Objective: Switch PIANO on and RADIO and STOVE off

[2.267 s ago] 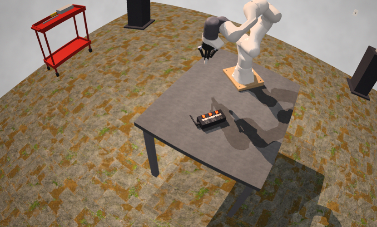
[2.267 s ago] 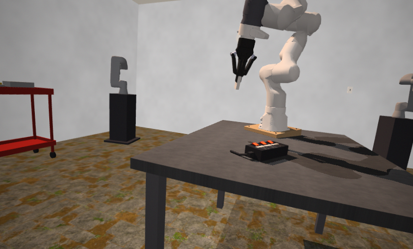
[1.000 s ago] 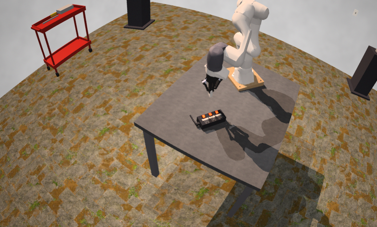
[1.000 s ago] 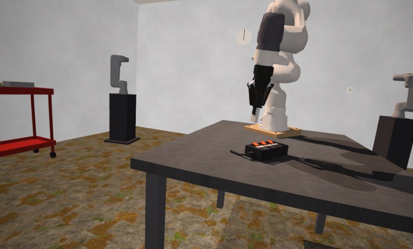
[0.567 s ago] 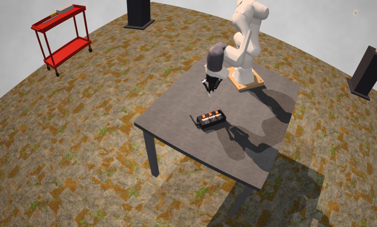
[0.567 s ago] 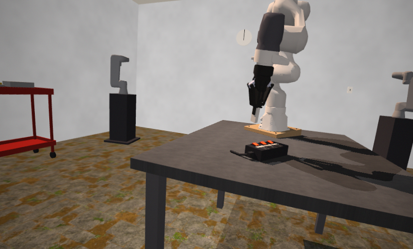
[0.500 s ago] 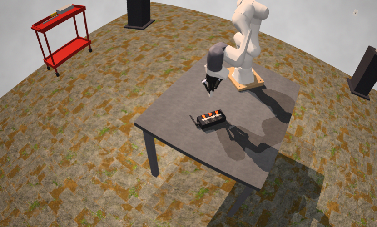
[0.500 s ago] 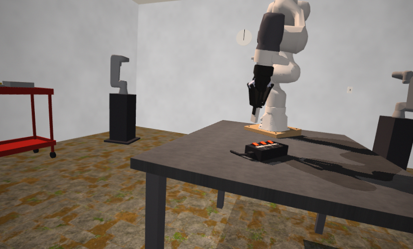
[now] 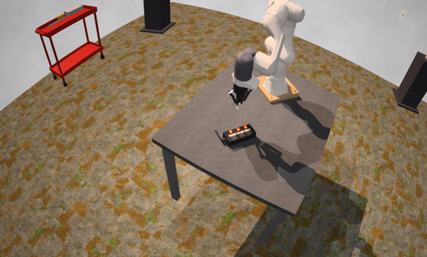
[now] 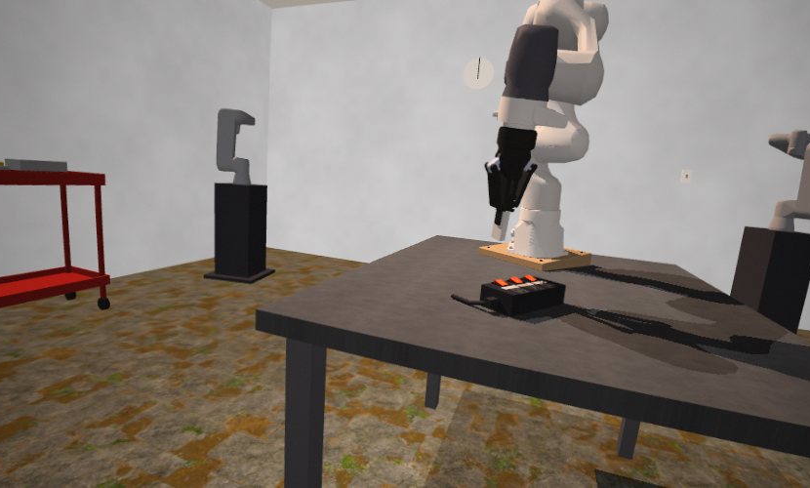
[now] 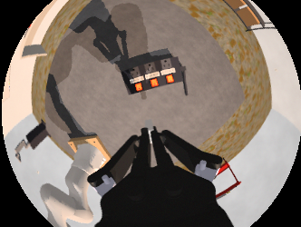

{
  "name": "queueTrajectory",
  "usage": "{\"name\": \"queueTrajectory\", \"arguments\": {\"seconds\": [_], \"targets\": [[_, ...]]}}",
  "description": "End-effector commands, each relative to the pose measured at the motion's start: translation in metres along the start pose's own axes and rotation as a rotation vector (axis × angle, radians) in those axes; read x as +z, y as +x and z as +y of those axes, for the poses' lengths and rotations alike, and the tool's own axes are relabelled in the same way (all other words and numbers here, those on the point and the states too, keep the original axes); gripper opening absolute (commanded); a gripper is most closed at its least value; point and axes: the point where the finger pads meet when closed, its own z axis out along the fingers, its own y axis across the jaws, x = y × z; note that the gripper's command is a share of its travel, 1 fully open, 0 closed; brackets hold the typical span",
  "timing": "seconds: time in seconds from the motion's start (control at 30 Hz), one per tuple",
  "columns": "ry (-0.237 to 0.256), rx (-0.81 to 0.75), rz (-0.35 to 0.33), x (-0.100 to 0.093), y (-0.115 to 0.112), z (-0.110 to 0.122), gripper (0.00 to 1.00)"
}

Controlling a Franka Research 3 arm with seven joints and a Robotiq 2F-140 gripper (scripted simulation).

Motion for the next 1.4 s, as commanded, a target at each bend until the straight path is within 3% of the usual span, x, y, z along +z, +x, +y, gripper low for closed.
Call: {"name": "queueTrajectory", "arguments": {"seconds": [0.0,0.97,1.07,1.17,1.2,1.37], "targets": [[-0.003,0.000,0.002,-0.001,0.002,0.000,0.00],[-0.003,0.000,0.001,0.000,0.002,0.001,0.00],[-0.005,0.005,-0.013,0.035,0.006,0.009,0.00],[-0.005,0.005,-0.013,0.035,0.006,0.009,0.00],[-0.005,0.005,-0.013,0.053,0.009,0.011,0.00],[-0.005,0.005,-0.013,0.053,0.009,0.011,0.00]]}}
